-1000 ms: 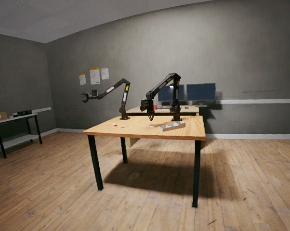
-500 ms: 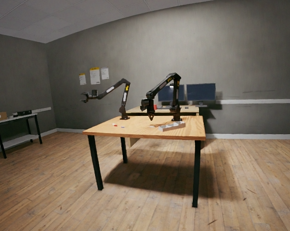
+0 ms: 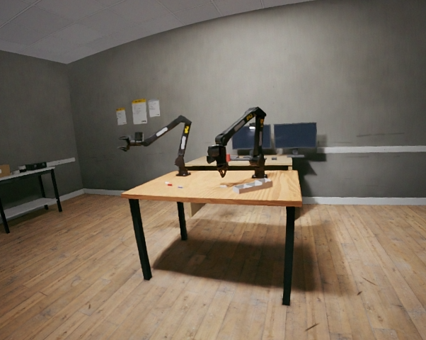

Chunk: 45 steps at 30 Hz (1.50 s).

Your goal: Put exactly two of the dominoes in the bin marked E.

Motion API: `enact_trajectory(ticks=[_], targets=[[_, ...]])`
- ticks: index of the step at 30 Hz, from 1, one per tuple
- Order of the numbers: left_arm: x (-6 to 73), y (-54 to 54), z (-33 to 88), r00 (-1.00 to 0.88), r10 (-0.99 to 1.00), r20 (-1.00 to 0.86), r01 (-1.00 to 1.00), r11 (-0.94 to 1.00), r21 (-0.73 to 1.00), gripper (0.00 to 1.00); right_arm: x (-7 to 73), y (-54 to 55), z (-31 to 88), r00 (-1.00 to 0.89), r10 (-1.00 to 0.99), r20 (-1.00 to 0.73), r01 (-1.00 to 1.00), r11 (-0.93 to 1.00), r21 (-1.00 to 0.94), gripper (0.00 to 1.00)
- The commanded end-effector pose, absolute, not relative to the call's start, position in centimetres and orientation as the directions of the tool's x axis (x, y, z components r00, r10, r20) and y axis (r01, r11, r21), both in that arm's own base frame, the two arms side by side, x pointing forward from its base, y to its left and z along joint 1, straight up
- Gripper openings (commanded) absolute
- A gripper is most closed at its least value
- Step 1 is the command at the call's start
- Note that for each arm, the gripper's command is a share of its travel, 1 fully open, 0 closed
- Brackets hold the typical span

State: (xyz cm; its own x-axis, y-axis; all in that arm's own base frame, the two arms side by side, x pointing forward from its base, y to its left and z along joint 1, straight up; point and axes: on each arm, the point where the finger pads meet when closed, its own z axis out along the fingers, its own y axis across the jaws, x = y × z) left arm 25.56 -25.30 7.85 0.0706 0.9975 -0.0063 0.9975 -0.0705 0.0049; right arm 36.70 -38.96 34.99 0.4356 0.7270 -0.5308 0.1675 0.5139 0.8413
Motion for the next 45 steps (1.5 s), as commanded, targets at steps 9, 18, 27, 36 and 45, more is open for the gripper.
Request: enact_trajectory(ticks=[9,18,27,36,45], targets=[[25.4,-25.2,7.3,0.061,0.998,-0.001,0.998,-0.061,0.003,0.39,36.4,-39.4,36.0,0.448,0.715,-0.537,0.163,0.526,0.835,1.00],[25.3,-25.2,7.1,0.062,0.998,0.003,0.998,-0.062,-0.001,0.39,36.4,-39.4,36.0,0.448,0.715,-0.537,0.163,0.526,0.835,1.00],[25.3,-25.3,5.4,0.063,0.998,0.001,0.998,-0.063,0.001,0.39,36.4,-39.4,36.0,0.448,0.715,-0.537,0.163,0.526,0.835,1.00],[25.3,-25.4,2.6,0.064,0.998,0.001,0.998,-0.064,0.001,0.39,36.4,-39.4,36.0,0.448,0.715,-0.537,0.163,0.526,0.835,1.00],[25.3,-25.4,0.9,0.064,0.998,0.002,0.998,-0.064,0.001,0.39,36.4,-39.4,36.0,0.448,0.715,-0.537,0.163,0.526,0.835,1.00]])
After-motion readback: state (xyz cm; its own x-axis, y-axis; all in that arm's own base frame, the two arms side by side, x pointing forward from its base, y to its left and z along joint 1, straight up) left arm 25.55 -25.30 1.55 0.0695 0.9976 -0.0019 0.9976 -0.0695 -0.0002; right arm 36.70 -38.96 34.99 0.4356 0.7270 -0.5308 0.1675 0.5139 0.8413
